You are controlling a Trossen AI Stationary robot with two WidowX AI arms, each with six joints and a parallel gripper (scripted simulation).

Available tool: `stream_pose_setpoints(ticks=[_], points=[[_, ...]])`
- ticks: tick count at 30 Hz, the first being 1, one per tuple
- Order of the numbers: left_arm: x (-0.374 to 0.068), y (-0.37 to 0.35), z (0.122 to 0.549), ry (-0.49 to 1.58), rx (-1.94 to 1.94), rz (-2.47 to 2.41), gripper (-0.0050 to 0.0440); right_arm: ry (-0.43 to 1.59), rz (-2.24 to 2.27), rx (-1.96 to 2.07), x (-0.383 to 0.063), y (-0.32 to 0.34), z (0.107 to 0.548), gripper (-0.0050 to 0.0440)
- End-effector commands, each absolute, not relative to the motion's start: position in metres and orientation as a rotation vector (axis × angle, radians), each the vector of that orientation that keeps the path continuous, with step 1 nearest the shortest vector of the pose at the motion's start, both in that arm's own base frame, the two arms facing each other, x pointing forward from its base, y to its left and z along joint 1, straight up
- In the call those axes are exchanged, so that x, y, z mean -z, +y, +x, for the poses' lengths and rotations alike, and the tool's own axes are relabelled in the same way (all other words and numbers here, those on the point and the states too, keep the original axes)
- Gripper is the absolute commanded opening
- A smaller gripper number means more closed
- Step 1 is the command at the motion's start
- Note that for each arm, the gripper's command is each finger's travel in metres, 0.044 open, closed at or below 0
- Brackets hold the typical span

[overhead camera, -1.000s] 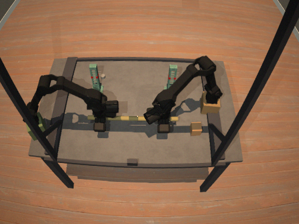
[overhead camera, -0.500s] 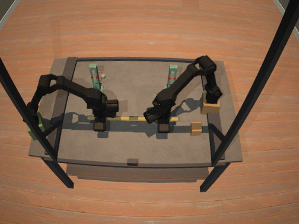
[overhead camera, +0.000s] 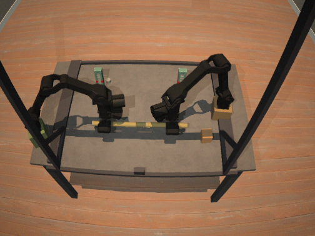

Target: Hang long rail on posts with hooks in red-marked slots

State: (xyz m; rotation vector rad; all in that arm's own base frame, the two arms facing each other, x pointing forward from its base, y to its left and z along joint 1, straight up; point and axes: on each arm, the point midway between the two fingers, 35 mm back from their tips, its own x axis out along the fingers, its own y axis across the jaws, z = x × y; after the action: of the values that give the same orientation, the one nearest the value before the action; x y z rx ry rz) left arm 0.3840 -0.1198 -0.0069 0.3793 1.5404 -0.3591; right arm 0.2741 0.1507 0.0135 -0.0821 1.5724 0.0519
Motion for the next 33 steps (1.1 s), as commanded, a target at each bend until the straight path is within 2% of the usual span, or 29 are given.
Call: stream_pose_setpoints(ticks=[1, 33], points=[[-0.0083, -0.1177, 0.3921, 1.524, 0.422, 0.312, -0.005, 1.548, -0.009, -0.135, -0.0242, 0.1503, 0.2749, -0.005], [-0.0073, -0.1093, 0.3963, 1.573, 0.655, 0.094, -0.005, 1.541, 0.219, -0.363, -0.0228, 0.1426, 0.2755, -0.005]])
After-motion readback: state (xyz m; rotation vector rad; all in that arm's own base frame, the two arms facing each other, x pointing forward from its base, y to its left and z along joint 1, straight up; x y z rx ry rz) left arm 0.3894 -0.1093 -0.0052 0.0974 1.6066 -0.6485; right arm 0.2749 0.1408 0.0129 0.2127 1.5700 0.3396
